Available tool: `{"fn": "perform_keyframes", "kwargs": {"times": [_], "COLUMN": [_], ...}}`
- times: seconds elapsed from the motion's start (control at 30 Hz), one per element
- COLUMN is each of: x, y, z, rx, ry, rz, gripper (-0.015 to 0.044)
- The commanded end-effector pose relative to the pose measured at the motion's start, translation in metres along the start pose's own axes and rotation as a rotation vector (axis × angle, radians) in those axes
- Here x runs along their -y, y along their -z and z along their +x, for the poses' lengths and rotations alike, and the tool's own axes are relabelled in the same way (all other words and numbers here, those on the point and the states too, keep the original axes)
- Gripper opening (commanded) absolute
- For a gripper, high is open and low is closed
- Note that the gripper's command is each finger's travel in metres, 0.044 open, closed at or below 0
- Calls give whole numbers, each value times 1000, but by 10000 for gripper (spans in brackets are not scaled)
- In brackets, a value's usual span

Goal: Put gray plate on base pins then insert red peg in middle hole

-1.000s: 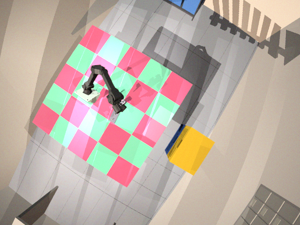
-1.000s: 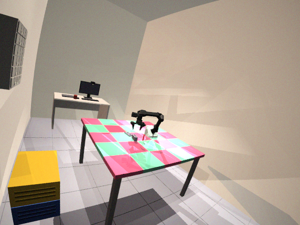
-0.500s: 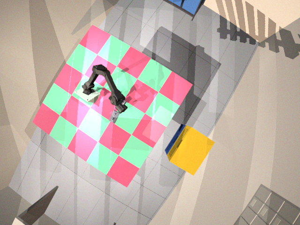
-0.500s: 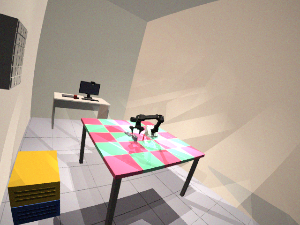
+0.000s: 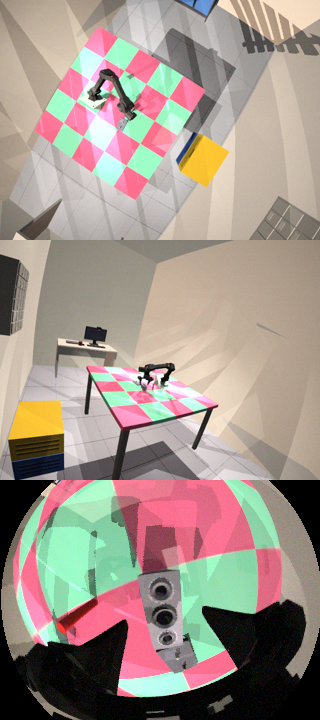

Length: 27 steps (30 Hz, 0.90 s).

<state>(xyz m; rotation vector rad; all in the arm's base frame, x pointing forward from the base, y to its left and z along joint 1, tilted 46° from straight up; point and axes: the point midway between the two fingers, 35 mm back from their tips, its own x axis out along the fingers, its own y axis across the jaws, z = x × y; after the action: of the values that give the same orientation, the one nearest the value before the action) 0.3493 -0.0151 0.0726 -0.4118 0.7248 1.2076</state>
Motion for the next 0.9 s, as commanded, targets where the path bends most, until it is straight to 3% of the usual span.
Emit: {"fn": "perform_keyframes", "kwargs": {"times": [0.0, 0.7, 0.87], "x": [0, -2, -2], "y": [0, -1, -1], "z": [8, 39, 39], "rx": [5, 8, 8], "ry": [-1, -1, -1], "rz": [7, 7, 7], "gripper": [440, 440, 309]}}
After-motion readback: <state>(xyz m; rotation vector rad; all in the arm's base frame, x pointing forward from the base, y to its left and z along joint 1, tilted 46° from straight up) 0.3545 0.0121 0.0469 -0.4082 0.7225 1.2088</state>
